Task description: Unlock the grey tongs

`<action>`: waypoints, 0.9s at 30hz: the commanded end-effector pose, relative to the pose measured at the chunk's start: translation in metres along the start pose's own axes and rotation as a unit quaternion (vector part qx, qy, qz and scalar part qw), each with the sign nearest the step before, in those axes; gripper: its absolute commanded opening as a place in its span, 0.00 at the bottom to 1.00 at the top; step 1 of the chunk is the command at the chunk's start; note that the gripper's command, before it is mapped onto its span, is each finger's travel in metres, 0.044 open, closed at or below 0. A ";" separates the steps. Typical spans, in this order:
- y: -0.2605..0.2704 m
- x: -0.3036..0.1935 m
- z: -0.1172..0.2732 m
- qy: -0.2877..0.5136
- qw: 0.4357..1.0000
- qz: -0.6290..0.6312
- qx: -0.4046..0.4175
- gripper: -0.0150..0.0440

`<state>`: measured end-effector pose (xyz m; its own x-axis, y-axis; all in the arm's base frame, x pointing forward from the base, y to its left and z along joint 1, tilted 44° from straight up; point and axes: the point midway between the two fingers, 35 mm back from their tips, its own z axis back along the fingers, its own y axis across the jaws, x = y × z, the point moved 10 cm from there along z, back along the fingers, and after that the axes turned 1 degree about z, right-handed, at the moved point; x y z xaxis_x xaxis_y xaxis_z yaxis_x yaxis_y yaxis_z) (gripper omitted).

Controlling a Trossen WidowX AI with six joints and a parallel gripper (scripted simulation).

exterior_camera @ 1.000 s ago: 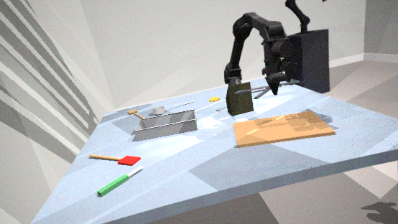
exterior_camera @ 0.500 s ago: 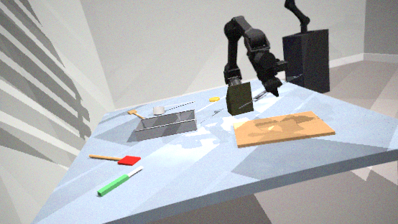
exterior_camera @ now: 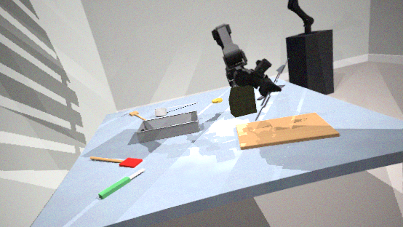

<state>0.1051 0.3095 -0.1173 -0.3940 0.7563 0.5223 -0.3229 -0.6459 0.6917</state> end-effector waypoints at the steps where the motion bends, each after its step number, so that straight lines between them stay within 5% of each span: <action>1: 0.005 -0.010 0.016 -0.094 0.995 0.019 -0.027 0.00; 27: 0.005 -0.012 0.018 -0.107 0.994 0.021 -0.031 0.00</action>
<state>0.1230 0.2965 -0.1140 -0.2233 0.7386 0.6361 -0.3605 -0.6689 0.6501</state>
